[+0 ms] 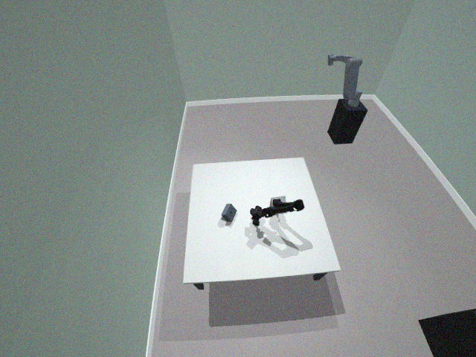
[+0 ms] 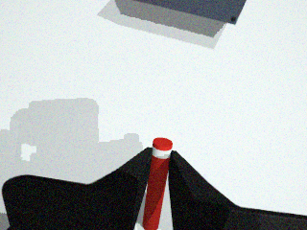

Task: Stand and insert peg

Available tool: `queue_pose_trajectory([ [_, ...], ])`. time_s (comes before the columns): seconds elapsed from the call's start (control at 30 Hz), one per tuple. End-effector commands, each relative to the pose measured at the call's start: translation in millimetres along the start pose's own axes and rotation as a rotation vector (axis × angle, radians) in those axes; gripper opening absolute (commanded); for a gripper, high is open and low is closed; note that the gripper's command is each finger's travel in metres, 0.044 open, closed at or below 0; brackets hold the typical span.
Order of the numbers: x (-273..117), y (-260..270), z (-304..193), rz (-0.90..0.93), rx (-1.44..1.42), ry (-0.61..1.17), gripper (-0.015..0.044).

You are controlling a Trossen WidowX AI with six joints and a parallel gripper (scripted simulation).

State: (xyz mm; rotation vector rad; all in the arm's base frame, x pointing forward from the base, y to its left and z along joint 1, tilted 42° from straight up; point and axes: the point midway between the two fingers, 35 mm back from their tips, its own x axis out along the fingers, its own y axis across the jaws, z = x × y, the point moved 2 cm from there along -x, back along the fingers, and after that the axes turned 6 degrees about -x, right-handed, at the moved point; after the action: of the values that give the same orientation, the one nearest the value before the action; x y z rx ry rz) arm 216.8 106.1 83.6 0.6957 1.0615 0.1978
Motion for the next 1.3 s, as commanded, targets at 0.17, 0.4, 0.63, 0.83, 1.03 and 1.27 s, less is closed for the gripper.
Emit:
queue_pose_trajectory([
  [0.17, -4, -3, -7, -0.014, 0.008, -0.069, 0.0050],
  [0.4, -8, -2, -11, -0.021, 0.008, -0.130, 0.0050],
  [0.63, -12, -2, -15, -0.027, 0.008, -0.190, 0.0050],
  [0.83, -15, -1, -19, -0.033, 0.009, -0.242, 0.0050],
  [1.03, -18, -1, -22, -0.038, 0.009, -0.293, 0.0050],
  [1.27, -21, 0, -27, -0.045, 0.010, -0.353, 0.0050],
])
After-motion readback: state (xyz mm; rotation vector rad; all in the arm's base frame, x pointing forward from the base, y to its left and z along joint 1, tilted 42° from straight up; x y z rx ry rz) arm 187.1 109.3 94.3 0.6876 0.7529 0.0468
